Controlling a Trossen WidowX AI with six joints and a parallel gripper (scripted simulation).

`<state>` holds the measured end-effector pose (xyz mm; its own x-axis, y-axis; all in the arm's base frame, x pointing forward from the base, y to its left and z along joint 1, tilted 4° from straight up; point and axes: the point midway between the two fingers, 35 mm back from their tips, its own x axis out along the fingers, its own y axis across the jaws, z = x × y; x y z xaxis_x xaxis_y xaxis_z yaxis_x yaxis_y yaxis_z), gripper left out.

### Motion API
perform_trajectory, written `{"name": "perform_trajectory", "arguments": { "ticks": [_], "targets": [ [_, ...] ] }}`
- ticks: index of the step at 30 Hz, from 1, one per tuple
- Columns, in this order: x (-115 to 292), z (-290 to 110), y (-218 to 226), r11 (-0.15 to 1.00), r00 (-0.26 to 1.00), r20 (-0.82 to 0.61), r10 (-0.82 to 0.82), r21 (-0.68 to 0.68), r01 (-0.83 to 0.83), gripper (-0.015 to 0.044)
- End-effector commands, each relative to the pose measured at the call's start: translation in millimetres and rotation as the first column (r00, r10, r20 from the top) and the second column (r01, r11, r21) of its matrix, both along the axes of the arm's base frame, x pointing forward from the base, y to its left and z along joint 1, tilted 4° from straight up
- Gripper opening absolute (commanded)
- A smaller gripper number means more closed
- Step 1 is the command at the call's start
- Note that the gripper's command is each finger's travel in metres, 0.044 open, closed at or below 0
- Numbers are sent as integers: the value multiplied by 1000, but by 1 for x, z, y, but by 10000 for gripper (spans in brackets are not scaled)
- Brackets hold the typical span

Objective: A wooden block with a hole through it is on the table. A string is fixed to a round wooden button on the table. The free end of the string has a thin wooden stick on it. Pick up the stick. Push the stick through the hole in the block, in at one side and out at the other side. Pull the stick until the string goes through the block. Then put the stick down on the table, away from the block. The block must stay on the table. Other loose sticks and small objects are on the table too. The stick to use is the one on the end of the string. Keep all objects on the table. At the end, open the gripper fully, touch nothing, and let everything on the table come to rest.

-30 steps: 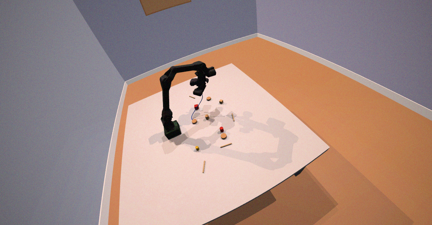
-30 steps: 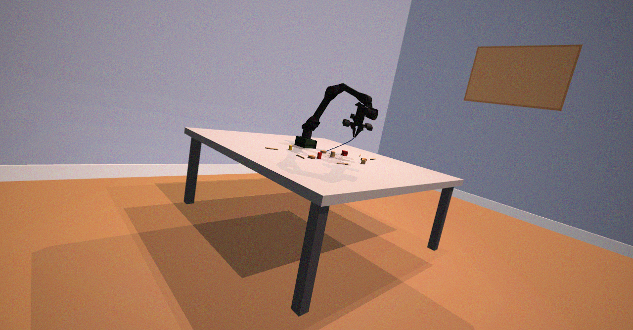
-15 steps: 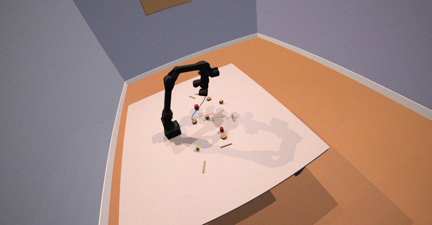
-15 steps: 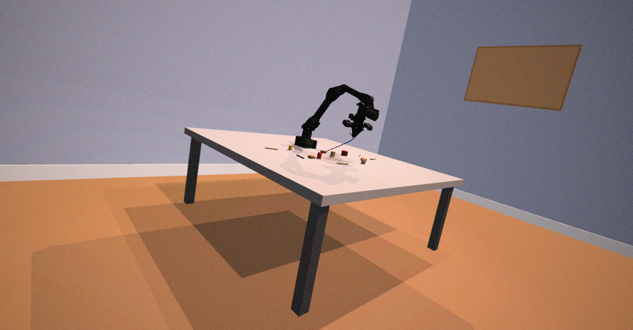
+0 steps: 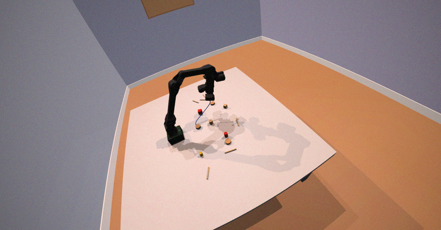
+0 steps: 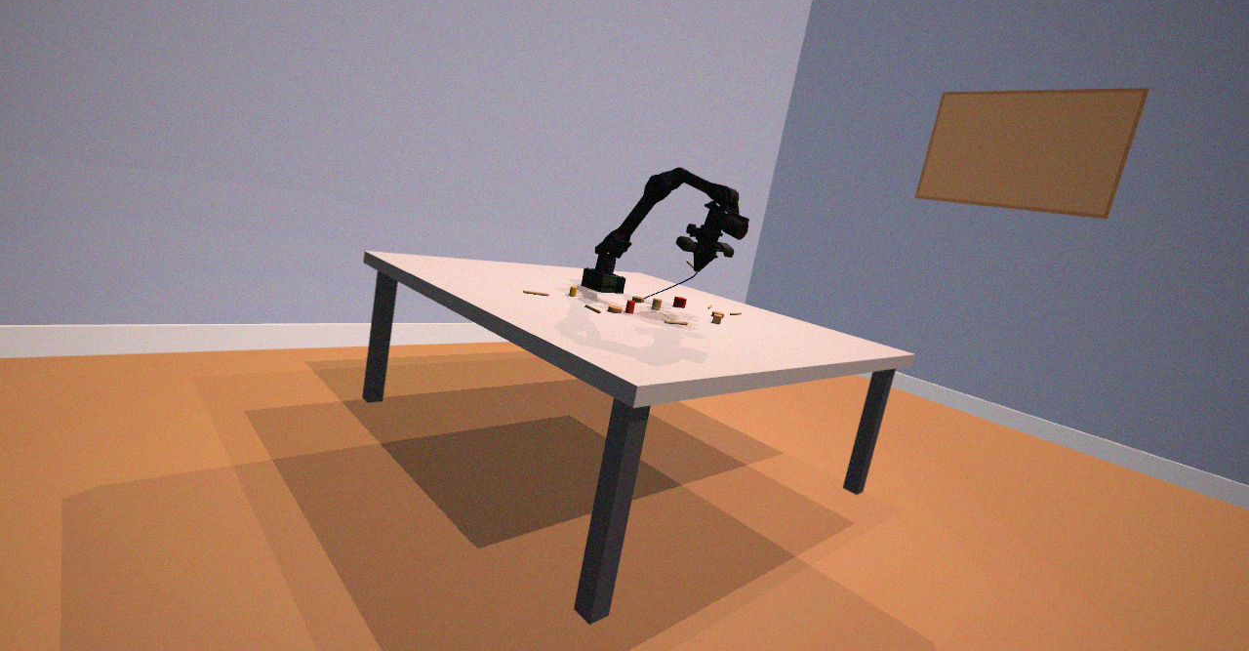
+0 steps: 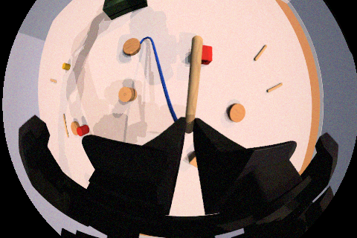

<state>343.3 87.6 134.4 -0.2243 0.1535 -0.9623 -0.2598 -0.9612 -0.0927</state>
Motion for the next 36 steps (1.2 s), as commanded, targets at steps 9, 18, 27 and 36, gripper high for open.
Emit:
{"name": "perform_trajectory", "arguments": {
  "ticks": [9,18,27,36],
  "targets": [
    [0,-11,1,1000,999,34,-5,-14,6,0],
    [-1,-23,1,1000,997,71,-4,-28,6,0],
    [-3,-34,1,999,994,109,-3,-41,7,0],
    [-6,-46,1,999,989,148,-3,-53,11,0]
  ]
}}
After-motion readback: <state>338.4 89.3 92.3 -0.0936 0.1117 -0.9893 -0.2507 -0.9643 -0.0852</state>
